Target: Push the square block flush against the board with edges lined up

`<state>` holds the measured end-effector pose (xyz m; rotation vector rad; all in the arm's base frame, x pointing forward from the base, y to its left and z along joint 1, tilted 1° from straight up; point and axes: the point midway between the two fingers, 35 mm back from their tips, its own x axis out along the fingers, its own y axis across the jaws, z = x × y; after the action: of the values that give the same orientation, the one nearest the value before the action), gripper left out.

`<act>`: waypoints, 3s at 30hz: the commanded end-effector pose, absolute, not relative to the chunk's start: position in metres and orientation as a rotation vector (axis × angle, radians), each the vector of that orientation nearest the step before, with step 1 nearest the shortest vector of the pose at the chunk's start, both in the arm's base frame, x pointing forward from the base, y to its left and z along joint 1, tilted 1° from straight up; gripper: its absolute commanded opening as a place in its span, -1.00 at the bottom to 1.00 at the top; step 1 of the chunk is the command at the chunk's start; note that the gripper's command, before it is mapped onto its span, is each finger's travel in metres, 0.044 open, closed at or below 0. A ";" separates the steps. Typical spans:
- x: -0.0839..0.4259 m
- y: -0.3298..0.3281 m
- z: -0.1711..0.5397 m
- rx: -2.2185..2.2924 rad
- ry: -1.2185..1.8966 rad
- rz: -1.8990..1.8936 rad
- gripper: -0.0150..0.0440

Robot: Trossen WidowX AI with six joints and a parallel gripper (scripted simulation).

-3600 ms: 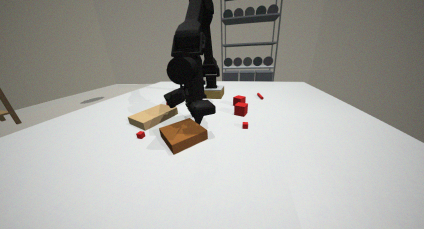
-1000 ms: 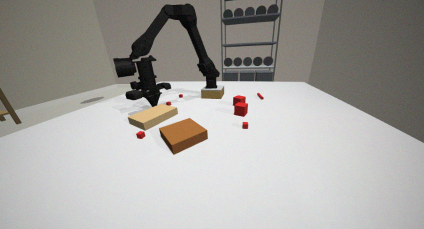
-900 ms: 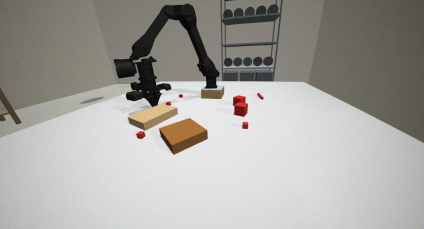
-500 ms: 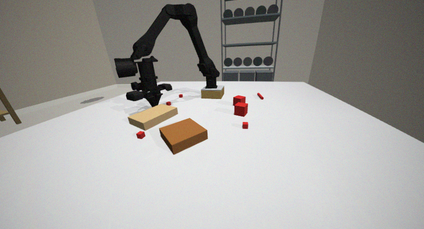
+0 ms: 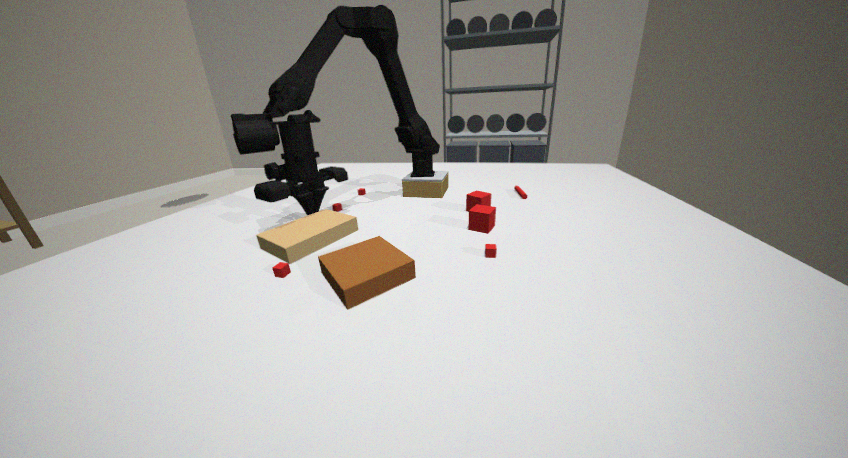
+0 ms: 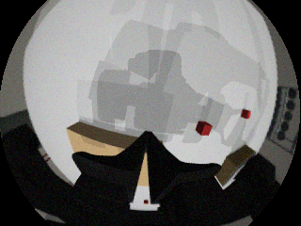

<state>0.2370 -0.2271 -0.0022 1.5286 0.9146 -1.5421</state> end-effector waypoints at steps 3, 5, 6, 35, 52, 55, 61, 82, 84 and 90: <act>0.241 -0.216 -0.004 1.536 0.927 -1.536 -0.49; 0.243 -0.214 -0.004 1.536 0.927 -1.536 -0.49; 0.244 -0.212 -0.004 1.536 0.927 -1.535 -0.49; 0.265 -0.183 -0.005 1.540 0.929 -1.533 -0.49; 0.279 -0.167 -0.005 1.542 0.930 -1.531 -0.49; 0.282 -0.164 -0.005 1.542 0.930 -1.531 -0.49; 0.287 -0.159 -0.005 1.543 0.930 -1.530 -0.49; 0.273 -0.186 -0.004 1.540 0.928 -1.532 -0.49; 0.272 -0.189 -0.004 1.540 0.928 -1.532 -0.49; 0.267 -0.197 -0.004 1.539 0.927 -1.533 -0.49</act>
<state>0.2680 -0.1920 -0.0056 1.5403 0.9269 -1.5390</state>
